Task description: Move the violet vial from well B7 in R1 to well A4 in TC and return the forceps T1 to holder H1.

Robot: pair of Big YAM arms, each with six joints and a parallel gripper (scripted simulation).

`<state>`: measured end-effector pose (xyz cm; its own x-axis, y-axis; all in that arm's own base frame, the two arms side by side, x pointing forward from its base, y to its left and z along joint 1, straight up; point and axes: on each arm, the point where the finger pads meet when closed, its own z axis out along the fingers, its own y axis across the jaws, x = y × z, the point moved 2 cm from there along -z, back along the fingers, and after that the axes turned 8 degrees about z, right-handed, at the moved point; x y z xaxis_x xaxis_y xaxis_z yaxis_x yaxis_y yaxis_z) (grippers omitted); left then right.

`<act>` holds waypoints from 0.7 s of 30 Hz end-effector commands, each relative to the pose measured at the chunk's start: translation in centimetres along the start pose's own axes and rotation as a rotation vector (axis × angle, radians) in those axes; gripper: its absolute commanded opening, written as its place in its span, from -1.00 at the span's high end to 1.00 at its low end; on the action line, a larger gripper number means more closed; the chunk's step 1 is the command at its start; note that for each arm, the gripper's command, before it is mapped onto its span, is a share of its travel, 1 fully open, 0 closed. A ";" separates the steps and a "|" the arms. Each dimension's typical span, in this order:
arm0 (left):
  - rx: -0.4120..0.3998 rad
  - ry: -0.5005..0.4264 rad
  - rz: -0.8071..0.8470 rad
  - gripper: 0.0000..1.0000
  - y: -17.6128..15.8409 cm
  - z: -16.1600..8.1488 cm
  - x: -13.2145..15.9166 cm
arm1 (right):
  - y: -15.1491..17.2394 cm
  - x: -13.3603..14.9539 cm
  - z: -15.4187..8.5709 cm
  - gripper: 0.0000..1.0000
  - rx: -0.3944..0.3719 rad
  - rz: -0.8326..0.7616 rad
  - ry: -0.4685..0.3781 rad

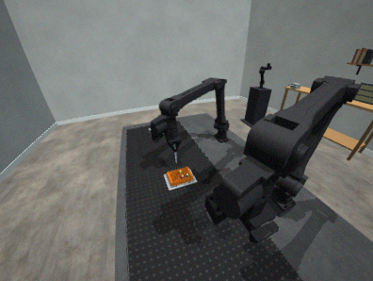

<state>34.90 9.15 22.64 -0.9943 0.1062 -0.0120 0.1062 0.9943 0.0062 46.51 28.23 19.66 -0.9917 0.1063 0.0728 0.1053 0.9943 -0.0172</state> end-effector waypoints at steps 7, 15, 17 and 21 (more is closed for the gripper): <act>0.013 0.025 0.020 -1.00 -0.4 0.8 0.0 | -1.8 -0.7 -2.2 0.85 -0.039 -0.005 -0.043; 0.013 0.025 0.020 -1.00 -0.4 0.8 0.0 | -2.8 -1.2 -2.6 0.85 -0.046 -0.006 -0.052; 0.013 0.025 0.020 -1.00 -0.4 0.8 0.0 | -3.3 -1.0 -2.1 0.85 -0.039 -0.005 -0.042; 0.013 0.025 0.020 -1.00 -0.4 0.8 0.0 | -4.0 -1.1 -2.1 0.85 -0.037 -0.005 -0.039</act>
<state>34.90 9.15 22.64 -0.9943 0.1062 -0.0120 0.1062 0.9943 0.0062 47.08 25.03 19.66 -0.9912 0.1085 0.0752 0.1079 0.9941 -0.0117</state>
